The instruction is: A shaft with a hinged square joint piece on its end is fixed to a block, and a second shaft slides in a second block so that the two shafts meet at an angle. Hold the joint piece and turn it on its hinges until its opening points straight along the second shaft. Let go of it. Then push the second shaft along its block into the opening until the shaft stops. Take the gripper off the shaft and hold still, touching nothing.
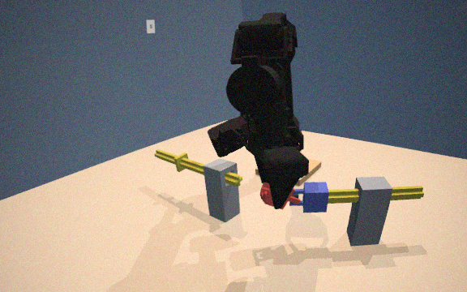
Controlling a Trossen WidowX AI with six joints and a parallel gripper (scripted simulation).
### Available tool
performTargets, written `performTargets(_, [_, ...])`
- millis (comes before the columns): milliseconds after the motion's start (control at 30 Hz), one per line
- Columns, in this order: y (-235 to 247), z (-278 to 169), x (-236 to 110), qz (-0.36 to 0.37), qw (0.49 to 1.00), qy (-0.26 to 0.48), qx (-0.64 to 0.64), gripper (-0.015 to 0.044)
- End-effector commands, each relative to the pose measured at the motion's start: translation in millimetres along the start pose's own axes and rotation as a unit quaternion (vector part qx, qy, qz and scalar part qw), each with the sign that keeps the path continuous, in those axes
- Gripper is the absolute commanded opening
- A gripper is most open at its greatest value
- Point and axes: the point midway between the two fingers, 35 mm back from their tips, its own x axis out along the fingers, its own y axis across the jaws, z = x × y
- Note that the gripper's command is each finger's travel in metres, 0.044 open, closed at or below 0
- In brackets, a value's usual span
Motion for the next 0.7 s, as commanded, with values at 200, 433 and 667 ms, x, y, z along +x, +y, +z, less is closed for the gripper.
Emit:
performTargets(200, [4.7,1.2,-52.8,0.035,0.996,-0.020,-0.081,0.0440])
performTargets(433, [-2.6,-2.9,-119.6,0.074,0.979,-0.052,-0.183,0.0440])
performTargets(667, [-5.9,-4.4,-132.7,0.081,0.974,-0.060,-0.203,0.0440])
